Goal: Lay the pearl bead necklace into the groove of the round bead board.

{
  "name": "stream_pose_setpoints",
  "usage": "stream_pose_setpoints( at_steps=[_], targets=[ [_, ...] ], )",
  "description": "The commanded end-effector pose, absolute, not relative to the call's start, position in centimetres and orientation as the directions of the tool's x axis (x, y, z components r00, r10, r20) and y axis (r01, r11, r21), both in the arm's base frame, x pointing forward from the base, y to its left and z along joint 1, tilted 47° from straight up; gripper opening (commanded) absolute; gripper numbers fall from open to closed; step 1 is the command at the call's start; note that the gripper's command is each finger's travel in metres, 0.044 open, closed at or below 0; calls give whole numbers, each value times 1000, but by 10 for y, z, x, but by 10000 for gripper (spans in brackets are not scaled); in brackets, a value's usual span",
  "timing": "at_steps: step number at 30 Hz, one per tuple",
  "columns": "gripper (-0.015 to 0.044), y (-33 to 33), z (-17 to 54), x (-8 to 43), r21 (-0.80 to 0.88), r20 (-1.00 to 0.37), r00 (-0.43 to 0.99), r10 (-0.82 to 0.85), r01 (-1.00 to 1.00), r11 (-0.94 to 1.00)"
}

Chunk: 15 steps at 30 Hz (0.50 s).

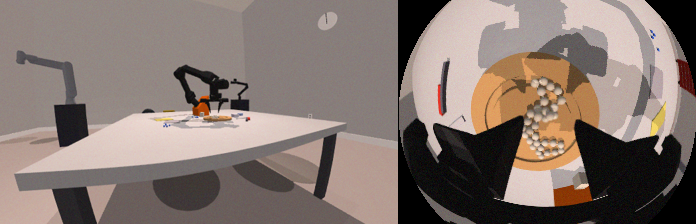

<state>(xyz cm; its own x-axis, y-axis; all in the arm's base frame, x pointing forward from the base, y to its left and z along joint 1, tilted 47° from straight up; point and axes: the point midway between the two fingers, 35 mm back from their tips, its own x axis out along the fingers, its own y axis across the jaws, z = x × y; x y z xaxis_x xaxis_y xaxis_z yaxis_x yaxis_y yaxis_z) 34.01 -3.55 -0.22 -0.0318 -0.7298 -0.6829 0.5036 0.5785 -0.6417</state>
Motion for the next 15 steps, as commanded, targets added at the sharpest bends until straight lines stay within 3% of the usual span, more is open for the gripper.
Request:
stream_pose_setpoints(
  at_steps=[1, 15],
  targets=[
    [125, -42, 18, 346, -594, -680, -31, -732, 609, 526],
    [120, -47, 11, 348, -588, -684, -23, -729, 609, 533]
  ],
)
